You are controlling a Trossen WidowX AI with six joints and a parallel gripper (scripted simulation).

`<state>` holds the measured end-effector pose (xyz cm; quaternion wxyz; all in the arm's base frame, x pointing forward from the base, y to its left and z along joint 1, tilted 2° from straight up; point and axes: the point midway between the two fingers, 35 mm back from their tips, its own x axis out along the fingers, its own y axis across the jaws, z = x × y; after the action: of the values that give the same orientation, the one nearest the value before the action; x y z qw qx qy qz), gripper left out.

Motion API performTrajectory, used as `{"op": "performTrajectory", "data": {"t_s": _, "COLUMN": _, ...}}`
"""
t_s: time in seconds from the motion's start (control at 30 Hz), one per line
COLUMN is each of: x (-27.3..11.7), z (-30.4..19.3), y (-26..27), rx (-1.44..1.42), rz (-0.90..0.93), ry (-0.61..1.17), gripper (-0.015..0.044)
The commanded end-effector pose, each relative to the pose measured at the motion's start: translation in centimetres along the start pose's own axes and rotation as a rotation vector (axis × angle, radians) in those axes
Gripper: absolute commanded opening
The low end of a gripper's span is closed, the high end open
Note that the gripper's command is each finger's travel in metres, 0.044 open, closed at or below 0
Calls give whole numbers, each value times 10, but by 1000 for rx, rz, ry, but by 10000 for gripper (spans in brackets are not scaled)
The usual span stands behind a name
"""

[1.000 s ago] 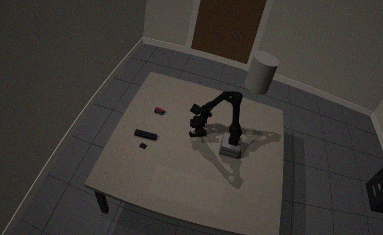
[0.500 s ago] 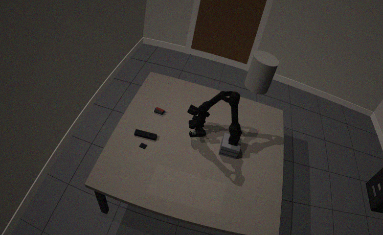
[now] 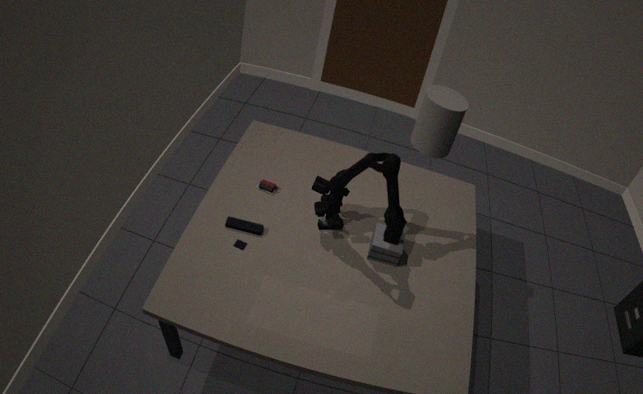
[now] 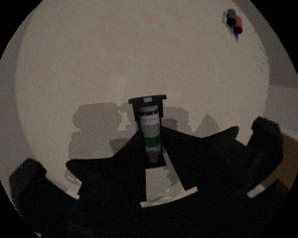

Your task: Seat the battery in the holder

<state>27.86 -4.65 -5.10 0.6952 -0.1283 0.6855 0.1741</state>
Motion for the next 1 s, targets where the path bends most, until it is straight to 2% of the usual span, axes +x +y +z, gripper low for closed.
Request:
{"op": "performTrajectory", "data": {"t_s": 0.0, "x": 1, "z": 3, "y": 0, "rx": 3, "rz": 0, "ry": 9, "gripper": 72}}
{"op": "performTrajectory", "data": {"t_s": 0.5, "x": 0, "z": 4, "y": 0, "rx": 3, "rz": 1, "ry": 10, "gripper": 72}}
{"op": "performTrajectory", "data": {"t_s": 0.63, "x": 0, "z": 4, "y": 0, "rx": 3, "rz": 1, "ry": 10, "gripper": 174}}
{"op": "performTrajectory", "data": {"t_s": 0.97, "x": -13, "z": 4, "y": 1, "rx": 1, "rz": 2, "ry": 9, "gripper": 174}}
